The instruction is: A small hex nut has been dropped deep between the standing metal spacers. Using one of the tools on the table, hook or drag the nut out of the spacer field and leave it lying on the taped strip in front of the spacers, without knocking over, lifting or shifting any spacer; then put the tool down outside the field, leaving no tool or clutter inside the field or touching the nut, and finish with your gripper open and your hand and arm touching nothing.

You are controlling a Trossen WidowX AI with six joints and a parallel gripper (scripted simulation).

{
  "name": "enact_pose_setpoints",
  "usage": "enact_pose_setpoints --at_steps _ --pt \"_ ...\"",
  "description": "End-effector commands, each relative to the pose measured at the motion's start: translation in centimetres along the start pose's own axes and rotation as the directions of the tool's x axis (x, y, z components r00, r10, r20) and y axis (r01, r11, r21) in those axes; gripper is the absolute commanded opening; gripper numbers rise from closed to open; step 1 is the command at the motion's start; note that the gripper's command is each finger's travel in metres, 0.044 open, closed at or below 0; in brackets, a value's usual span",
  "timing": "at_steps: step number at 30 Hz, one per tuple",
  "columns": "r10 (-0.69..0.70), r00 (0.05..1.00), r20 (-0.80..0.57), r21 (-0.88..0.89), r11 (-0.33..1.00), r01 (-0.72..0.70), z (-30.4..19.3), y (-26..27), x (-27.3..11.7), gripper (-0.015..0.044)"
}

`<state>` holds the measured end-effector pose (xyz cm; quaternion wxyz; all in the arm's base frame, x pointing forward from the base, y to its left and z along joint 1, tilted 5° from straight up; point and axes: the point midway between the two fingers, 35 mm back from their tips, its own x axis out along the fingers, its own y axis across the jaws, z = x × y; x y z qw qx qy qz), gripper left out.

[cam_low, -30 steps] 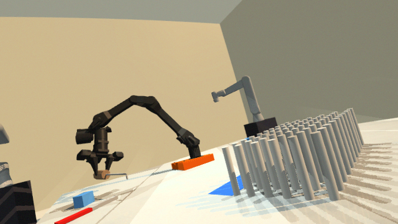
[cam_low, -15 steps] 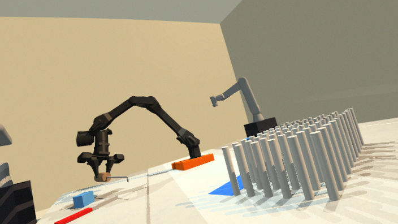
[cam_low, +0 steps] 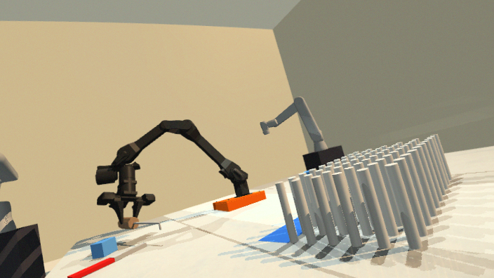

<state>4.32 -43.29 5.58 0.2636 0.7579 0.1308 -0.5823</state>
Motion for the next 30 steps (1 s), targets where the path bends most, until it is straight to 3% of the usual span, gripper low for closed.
enact_pose_setpoints --at_steps 1,30 --pt "-0.001 1.000 -0.009 -0.001 1.000 0.001 -0.1 -0.3 0.5 0.0000" --pt "-0.002 1.000 -0.009 -0.001 1.000 0.002 0.2 -1.2 2.3 0.0000"
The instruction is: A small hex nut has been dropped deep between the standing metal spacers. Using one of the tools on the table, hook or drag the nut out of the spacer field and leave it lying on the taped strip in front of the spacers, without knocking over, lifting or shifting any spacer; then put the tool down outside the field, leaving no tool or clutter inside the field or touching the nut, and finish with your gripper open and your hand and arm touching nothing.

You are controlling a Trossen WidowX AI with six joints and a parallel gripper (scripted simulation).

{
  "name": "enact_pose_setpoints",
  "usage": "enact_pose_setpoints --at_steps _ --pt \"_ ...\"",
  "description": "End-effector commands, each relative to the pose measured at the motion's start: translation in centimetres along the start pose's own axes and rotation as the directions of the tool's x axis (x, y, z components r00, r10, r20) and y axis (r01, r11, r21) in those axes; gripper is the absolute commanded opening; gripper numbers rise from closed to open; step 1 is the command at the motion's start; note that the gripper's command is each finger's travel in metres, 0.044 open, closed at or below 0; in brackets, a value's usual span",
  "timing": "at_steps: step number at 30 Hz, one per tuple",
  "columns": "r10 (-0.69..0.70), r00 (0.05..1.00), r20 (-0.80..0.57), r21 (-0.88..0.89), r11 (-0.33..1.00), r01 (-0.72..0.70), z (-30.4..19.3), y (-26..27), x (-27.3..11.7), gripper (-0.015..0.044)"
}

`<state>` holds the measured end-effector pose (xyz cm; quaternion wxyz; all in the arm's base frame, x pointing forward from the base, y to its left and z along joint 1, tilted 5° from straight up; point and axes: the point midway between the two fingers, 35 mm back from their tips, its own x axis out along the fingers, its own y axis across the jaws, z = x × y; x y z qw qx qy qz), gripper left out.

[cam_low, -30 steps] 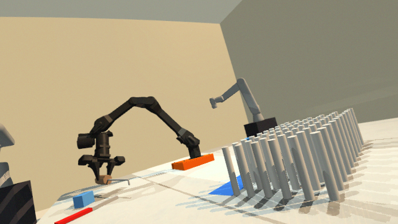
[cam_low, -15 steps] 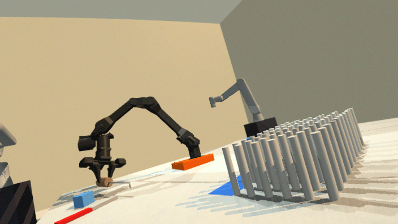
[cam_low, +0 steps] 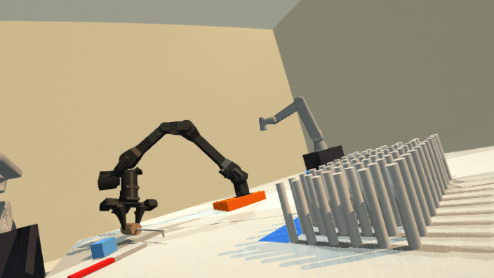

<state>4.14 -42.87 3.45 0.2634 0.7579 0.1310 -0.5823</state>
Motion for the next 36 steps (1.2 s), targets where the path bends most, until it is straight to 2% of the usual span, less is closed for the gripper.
enact_pose_setpoints --at_steps 1,19,36 --pt "-0.001 1.000 -0.009 -0.001 1.000 0.001 -0.1 -0.3 0.5 0.0000" --pt "-0.002 1.000 -0.009 -0.001 1.000 0.002 0.0 -0.9 1.5 0.0000" --pt "-0.001 1.000 0.000 0.000 1.000 0.001 0.1 -0.7 1.2 0.0440"
